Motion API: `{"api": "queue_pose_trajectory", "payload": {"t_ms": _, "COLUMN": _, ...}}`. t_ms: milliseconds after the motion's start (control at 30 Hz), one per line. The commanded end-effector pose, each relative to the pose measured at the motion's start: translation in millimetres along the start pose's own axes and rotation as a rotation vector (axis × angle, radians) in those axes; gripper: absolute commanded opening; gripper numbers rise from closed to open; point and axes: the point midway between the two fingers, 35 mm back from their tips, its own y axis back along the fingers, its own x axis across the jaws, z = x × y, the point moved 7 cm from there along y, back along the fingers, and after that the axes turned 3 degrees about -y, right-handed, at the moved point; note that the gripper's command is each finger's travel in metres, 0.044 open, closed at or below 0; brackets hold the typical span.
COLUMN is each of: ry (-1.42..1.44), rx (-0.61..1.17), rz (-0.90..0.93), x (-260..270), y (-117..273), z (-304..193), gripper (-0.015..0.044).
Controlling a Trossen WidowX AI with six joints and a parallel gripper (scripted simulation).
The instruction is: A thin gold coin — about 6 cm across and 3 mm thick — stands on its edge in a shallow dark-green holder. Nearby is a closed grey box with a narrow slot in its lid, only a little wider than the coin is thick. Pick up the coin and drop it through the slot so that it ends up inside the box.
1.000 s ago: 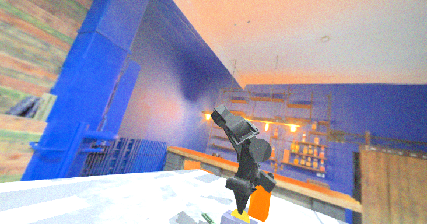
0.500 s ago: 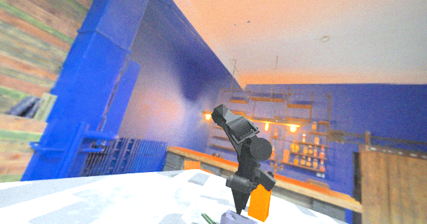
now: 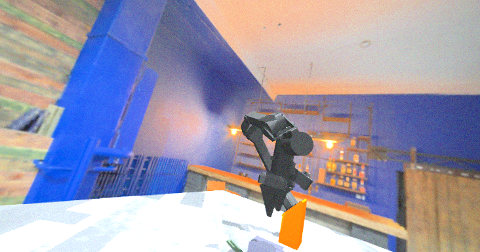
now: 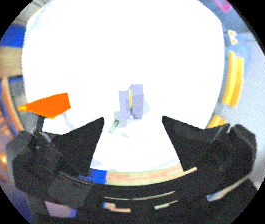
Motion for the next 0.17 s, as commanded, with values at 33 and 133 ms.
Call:
{"api": "queue_pose_trajectory", "payload": {"t_ms": 33, "ry": -0.004, "rx": -0.001, "rz": 0.011, "x": 0.9, "y": 0.6, "z": -0.2, "gripper": 0.0440}}
{"api": "queue_pose_trajectory", "payload": {"t_ms": 133, "ry": -0.004, "rx": -0.001, "rz": 0.011, "x": 0.9, "y": 0.6, "z": -0.2, "gripper": 0.0440}}
